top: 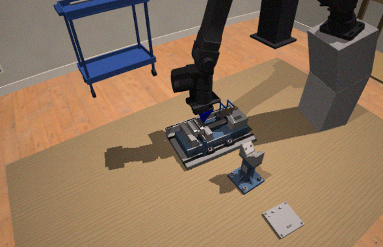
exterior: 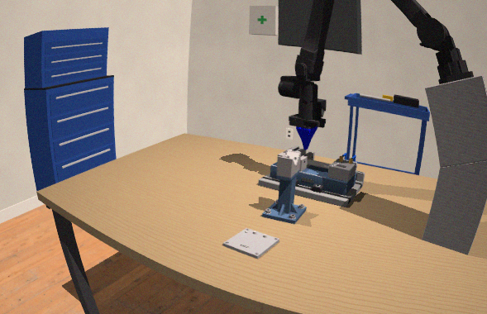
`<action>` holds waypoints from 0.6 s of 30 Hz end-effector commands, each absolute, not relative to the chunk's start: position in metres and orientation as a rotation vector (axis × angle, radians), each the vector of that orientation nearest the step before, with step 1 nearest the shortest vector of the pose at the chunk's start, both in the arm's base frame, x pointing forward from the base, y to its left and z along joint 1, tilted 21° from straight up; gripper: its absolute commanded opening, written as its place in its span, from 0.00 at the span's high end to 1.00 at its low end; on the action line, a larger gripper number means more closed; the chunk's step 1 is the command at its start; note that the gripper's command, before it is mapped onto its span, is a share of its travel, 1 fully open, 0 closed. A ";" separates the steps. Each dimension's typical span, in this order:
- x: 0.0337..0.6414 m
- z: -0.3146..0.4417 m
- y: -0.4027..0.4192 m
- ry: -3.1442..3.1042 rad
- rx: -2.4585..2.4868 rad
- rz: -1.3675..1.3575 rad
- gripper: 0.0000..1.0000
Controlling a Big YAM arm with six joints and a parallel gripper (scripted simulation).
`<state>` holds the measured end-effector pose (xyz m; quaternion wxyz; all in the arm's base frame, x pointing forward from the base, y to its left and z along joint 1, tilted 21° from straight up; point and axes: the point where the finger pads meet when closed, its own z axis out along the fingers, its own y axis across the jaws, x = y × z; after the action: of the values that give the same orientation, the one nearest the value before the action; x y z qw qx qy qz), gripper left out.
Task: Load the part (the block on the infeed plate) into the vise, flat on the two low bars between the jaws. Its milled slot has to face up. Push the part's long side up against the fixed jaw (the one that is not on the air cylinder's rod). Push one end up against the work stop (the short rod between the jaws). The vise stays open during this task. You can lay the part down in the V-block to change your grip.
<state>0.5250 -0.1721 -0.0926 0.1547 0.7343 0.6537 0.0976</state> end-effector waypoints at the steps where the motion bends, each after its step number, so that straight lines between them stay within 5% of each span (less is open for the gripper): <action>1: 0.537 -0.087 -0.170 1.861 2.089 0.292 1.00; 18: 0.536 -0.087 -0.170 1.861 2.089 0.292 1.00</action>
<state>0.5251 -0.1721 -0.0925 0.1548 0.7343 0.6537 0.0976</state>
